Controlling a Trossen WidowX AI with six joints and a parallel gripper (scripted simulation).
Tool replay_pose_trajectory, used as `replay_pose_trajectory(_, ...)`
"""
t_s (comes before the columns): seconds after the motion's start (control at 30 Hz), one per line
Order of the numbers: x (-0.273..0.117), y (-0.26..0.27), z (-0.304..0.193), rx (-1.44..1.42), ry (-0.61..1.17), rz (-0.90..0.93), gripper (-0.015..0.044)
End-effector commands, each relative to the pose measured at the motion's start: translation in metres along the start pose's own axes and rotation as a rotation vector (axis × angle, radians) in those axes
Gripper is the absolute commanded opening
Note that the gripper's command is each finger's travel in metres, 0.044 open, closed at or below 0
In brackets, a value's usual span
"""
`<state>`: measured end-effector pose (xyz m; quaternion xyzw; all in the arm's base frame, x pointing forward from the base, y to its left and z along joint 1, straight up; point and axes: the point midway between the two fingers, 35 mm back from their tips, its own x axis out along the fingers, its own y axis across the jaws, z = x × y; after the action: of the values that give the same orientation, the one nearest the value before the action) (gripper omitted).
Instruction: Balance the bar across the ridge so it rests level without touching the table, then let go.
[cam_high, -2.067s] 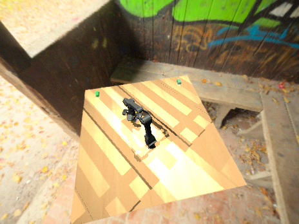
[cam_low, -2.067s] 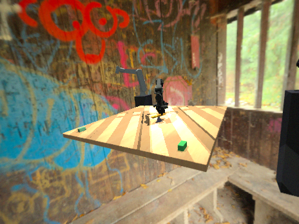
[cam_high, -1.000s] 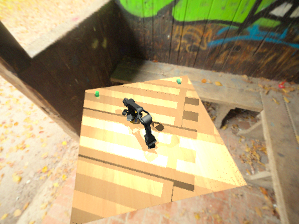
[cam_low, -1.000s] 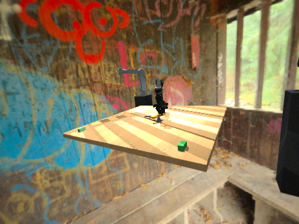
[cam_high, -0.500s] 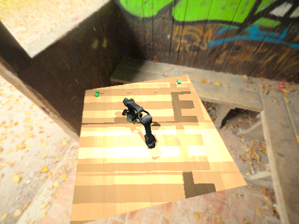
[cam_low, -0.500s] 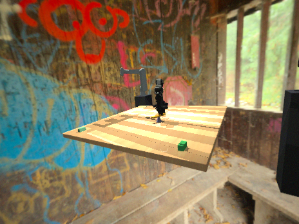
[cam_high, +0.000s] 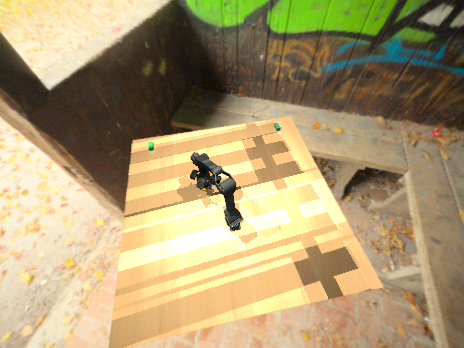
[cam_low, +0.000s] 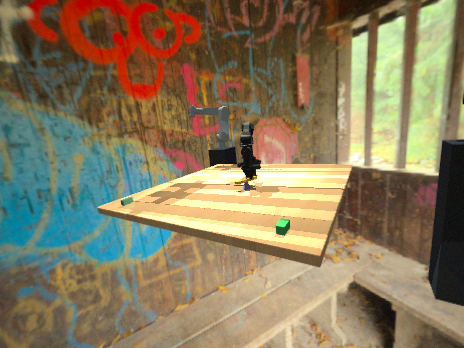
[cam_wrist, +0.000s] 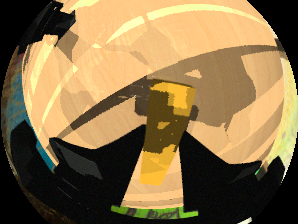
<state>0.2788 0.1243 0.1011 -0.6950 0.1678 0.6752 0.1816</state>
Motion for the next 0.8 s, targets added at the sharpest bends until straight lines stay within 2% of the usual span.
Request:
replay_pose_trajectory(0.0,0.0024,-0.0002,0.0003,-0.003,-0.004,0.001,0.0000)
replay_pose_trajectory(0.77,0.0020,0.0000,0.0007,-0.003,-0.004,0.001,0.0000)
